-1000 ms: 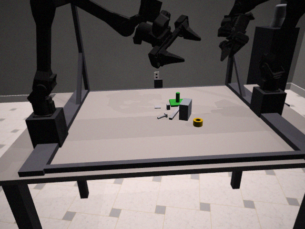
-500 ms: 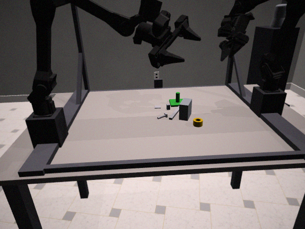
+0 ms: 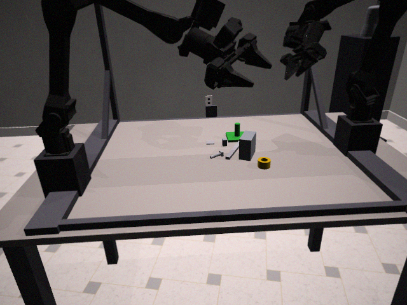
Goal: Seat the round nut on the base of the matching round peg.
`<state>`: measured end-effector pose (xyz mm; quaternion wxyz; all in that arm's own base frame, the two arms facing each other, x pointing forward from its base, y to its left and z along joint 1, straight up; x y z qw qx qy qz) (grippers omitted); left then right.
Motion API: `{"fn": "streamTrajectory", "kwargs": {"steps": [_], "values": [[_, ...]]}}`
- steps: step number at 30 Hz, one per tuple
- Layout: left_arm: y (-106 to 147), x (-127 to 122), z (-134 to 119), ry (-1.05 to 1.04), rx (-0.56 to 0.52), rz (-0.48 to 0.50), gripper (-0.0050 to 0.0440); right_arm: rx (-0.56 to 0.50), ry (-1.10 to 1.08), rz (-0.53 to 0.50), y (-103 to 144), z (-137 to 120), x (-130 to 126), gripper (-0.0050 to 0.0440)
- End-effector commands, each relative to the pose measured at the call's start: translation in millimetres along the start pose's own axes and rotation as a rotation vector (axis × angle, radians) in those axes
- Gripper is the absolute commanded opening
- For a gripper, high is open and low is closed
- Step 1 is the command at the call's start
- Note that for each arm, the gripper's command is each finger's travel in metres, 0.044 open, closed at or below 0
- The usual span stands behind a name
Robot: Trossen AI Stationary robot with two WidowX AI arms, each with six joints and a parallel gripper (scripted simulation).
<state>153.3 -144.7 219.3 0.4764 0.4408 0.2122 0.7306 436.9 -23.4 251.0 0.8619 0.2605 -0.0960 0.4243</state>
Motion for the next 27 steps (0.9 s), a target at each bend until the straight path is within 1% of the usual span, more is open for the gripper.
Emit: {"fn": "streamTrajectory", "kwargs": {"steps": [1, 2, 4, 9, 14, 19, 21, 24, 27], "values": [[-11.0, -0.2, 19.8, 0.117, -0.026, 0.046, 0.0300, 0.102, 0.167, 0.037, -5.3, 18.6, 1.0, 0.0440], [-15.5, 0.3, 23.7, 0.148, -0.025, 0.062, 0.0300, 0.135, 0.218, 0.049, -6.9, 20.2, -0.5, 0.0440], [-15.5, 0.3, 23.7, 0.148, -0.025, 0.062, 0.0300, 0.135, 0.218, 0.049, -6.9, 20.2, -0.5, 0.0440], [-40.8, 3.8, 42.2, 0.310, -0.006, 0.132, 0.0300, 0.290, 0.442, 0.125, -12.4, 27.8, -9.1, 0.0440], [-71.4, 9.8, 59.2, 0.494, 0.044, 0.183, 0.0300, 0.433, 0.634, 0.235, -13.8, 35.8, -18.9, 0.0440], [-112.3, 21.8, 75.4, 0.726, 0.127, 0.226, 0.0300, 0.560, 0.804, 0.395, -11.3, 46.1, -29.8, 0.0440], [-112.3, 21.8, 75.4, 0.726, 0.127, 0.226, 0.0300, 0.560, 0.804, 0.395, -11.3, 46.1, -29.8, 0.0440], [-145.5, 34.7, 83.8, 0.908, 0.205, 0.248, 0.0300, 0.635, 0.893, 0.517, -6.8, 53.0, -37.8, 0.0440], [-174.4, 48.0, 87.9, 1.067, 0.280, 0.260, 0.0300, 0.676, 0.947, 0.618, -2.5, 58.9, -43.5, 0.0440]]}}
Point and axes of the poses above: on each arm, the point midway between the two fingers, 35 mm back from their tips, its own y axis back along the fingers, its own x axis across the jaws, z = x × y, the point moved 9 cm from there along y, back along the fingers, and after that the axes turned 8 degrees about -y, right-handed, at the moved point
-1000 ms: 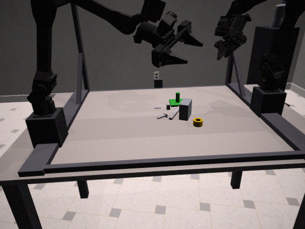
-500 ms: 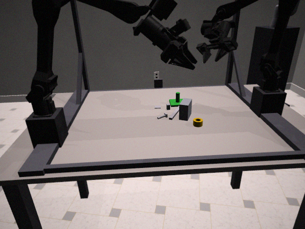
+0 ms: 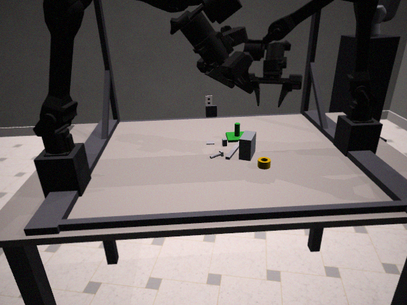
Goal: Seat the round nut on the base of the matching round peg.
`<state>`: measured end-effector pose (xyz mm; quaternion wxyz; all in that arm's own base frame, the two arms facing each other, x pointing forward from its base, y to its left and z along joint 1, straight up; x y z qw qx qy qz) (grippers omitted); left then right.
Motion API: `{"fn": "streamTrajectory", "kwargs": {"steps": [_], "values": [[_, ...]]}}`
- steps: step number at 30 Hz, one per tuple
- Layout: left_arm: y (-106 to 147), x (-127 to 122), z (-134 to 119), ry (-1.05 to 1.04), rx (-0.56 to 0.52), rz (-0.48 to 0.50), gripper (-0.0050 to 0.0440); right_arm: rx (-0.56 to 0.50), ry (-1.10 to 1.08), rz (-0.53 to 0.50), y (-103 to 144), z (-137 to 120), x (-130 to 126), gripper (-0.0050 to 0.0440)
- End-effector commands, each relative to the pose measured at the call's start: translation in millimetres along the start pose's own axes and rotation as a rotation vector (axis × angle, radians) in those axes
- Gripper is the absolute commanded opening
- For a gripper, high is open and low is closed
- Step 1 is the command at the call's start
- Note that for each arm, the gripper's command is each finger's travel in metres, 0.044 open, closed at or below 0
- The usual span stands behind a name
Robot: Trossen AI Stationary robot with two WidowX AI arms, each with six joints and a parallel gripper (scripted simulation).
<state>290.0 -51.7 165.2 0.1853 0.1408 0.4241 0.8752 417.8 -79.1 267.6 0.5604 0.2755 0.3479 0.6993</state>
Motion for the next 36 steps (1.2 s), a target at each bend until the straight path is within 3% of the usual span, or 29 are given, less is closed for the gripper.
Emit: {"fn": "streamTrajectory", "kwargs": {"steps": [1, 9, 11, 14, 21, 36], "values": [[-28.7, -9.6, 22.0, 0.179, 0.093, 0.024, 0.0300, 0.009, 0.098, 0.097, 17.1, 5.3, -6.6, 0.0440], [-96.9, -6.0, 56.5, 0.548, 0.334, 0.075, 0.0300, 0.001, 0.205, 0.234, 31.6, 0.7, -10.7, 0.0440], [-96.9, -6.0, 56.5, 0.548, 0.334, 0.075, 0.0300, 0.001, 0.205, 0.234, 31.6, 0.7, -10.7, 0.0440], [-124.2, -1.2, 64.2, 0.703, 0.435, 0.103, 0.0300, -0.003, 0.221, 0.256, 34.1, 0.0, -11.3, 0.0440], [-167.2, 8.3, 54.8, 0.908, 0.597, 0.191, 0.0300, -0.010, 0.229, 0.258, 37.3, 0.8, -9.9, 0.0440], [-187.4, 12.4, 41.9, 0.962, 0.639, 0.231, 0.0300, -0.004, 0.225, 0.257, 37.4, -0.8, -8.8, 0.0440]]}}
Point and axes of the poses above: on each arm, the point midway between the two fingers, 35 mm back from their tips, its own y axis back along the fingers, its own x axis across the jaws, z = x × y, the point moved 9 cm from there along y, back along the fingers, and after that the axes turned 8 degrees about -y, right-handed, at the moved point
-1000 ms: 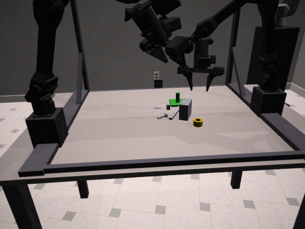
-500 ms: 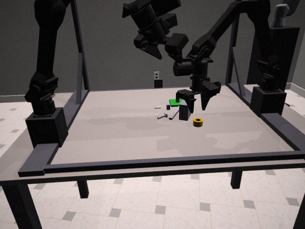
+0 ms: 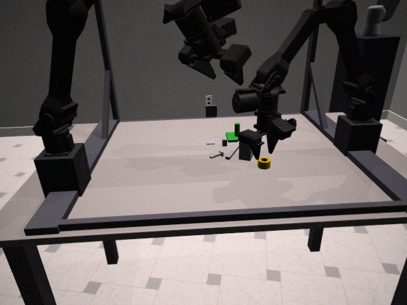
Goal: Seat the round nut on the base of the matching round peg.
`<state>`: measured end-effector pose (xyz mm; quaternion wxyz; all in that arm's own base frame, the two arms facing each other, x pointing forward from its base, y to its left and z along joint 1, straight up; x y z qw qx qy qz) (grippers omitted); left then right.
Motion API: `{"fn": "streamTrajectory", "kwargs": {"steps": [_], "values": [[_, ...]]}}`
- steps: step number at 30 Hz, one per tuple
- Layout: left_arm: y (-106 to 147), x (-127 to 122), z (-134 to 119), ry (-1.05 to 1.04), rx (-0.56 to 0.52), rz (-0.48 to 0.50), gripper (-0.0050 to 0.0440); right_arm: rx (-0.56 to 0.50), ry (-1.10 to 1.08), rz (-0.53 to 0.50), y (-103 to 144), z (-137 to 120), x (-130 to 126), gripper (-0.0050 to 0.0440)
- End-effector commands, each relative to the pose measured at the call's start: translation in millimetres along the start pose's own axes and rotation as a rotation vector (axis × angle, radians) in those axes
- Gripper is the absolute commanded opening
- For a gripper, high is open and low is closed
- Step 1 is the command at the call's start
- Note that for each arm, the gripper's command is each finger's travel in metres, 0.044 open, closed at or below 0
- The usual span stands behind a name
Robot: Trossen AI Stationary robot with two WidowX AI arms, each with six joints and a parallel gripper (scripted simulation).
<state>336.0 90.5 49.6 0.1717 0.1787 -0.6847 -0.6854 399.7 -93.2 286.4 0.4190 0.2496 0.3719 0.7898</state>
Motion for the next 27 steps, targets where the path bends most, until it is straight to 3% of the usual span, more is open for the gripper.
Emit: {"fn": "streamTrajectory", "kwargs": {"steps": [1, 15, 19, 26, 27], "values": [[-10.0, 2.0, 0.4, 0.005, 0.000, 0.008, 0.0300, -0.020, 0.015, -0.015, 9.5, 4.5, 2.8, 0.0440], [-30.9, 2.2, 0.4, 0.005, 0.000, 0.008, 0.0300, -0.020, 0.015, -0.015, 9.5, 4.5, 2.8, 0.0440], [-27.3, 0.2, -0.1, 0.005, 0.003, -0.005, 0.0241, -0.020, 0.015, -0.015, 9.5, 4.5, 2.8, 0.0440], [-24.4, -1.6, -0.4, 0.002, 0.004, -0.014, 0.0221, -0.020, 0.015, -0.015, 9.5, 4.5, 2.8, 0.0440], [-24.4, -1.6, -0.4, 0.002, 0.004, -0.014, 0.0201, -0.020, 0.015, -0.015, 9.5, 4.5, 2.8, 0.0440]]}}
Point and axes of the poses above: on each arm, the point midway between the two fingers, 35 mm back from their tips, its own y axis back along the fingers, its own x axis across the jaws, z = x × y, the point moved 9 cm from there along y, back along the fingers, and after that the axes turned 8 degrees about -y, right-handed, at the moved point
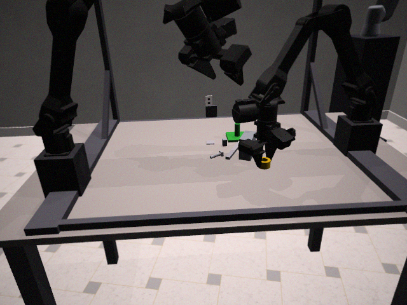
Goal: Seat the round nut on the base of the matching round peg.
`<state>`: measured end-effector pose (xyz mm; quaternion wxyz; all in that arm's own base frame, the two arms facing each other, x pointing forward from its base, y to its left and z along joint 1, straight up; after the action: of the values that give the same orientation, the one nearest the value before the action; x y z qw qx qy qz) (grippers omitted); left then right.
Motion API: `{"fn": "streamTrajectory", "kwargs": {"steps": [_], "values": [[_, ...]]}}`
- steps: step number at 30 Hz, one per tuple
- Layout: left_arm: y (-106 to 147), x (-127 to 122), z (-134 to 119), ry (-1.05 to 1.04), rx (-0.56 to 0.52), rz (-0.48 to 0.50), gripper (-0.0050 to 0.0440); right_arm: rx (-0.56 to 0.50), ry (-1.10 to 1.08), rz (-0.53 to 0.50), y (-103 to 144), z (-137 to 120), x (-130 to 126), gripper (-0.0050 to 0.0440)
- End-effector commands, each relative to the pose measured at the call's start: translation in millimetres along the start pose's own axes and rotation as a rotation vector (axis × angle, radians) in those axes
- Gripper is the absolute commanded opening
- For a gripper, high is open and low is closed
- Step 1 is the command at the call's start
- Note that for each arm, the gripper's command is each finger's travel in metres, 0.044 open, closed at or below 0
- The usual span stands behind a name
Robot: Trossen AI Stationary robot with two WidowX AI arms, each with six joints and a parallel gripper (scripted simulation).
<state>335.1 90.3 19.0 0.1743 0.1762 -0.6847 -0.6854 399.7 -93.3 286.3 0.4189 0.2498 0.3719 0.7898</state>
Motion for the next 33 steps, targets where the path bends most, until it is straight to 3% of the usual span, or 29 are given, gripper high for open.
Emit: {"fn": "streamTrajectory", "kwargs": {"steps": [1, 11, 12, 14, 17, 25, 33], "values": [[6.2, -2.8, -0.7, 0.002, 0.006, -0.021, 0.0201, -0.021, 0.015, -0.015, 9.6, 4.6, 2.9, 0.0440], [6.2, -2.8, -0.7, 0.002, 0.006, -0.021, 0.0141, -0.021, 0.015, -0.015, 9.6, 4.6, 2.9, 0.0440], [6.2, -2.8, -0.7, 0.002, 0.006, -0.021, 0.0117, -0.021, 0.015, -0.015, 9.6, 4.6, 2.9, 0.0440], [11.5, -3.4, -0.8, 0.005, 0.008, -0.030, 0.0157, -0.021, 0.015, -0.015, 9.6, 4.6, 2.9, 0.0440], [15.5, -4.6, -1.1, 0.005, 0.010, -0.037, 0.0157, -0.021, 0.015, -0.015, 9.6, 4.6, 2.9, 0.0440], [62.0, -4.9, -1.0, 0.005, 0.011, -0.042, 0.0157, -0.021, 0.015, -0.015, 9.6, 4.6, 2.9, 0.0440], [76.5, -10.6, 2.2, -0.020, 0.029, -0.065, 0.0157, -0.022, 0.017, -0.023, 10.3, 5.9, 10.7, 0.0440]]}}
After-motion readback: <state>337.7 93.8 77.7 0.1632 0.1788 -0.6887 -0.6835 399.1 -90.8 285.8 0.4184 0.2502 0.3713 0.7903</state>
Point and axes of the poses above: on each arm, the point midway between the two fingers, 35 mm back from their tips, its own y axis back along the fingers, its own x axis across the jaws, z = x × y, the point moved 9 cm from there along y, back along the fingers, and after that the axes turned 8 degrees about -y, right-handed, at the moved point
